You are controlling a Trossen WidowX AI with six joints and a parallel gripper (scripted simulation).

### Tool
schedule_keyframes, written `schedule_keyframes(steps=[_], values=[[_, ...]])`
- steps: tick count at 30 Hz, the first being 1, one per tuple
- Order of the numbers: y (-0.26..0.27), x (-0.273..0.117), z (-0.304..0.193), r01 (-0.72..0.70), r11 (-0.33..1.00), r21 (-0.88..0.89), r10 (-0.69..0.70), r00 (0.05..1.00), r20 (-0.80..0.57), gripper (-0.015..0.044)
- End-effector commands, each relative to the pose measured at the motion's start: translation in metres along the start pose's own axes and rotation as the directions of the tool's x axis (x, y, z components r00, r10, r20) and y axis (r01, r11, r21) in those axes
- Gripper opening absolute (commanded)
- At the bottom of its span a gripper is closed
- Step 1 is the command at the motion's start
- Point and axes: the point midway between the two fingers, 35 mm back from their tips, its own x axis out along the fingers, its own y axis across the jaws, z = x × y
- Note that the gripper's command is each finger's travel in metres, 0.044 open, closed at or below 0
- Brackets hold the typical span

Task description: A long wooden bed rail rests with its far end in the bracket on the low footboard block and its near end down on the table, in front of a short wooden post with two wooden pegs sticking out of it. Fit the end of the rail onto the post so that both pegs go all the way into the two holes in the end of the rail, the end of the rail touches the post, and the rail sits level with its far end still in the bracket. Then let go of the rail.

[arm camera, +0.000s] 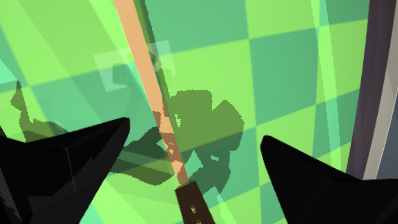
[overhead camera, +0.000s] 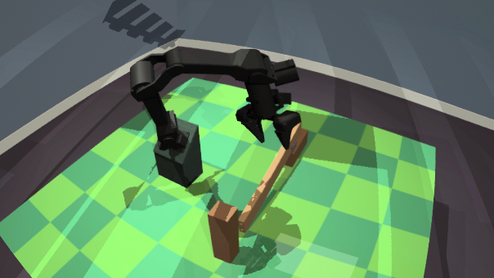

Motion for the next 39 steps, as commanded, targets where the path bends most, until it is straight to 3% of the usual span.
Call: schedule_keyframes(steps=[1, 8, 39], values=[[-0.007, 0.052, -0.045, -0.142, 0.974, -0.177, 0.131, 0.989, -0.071, 0.044], [-0.002, 0.104, -0.102, -0.299, 0.889, -0.347, 0.272, 0.954, -0.125, 0.044], [0.011, 0.137, -0.106, -0.302, 0.887, -0.35, 0.275, 0.953, -0.125, 0.044]])
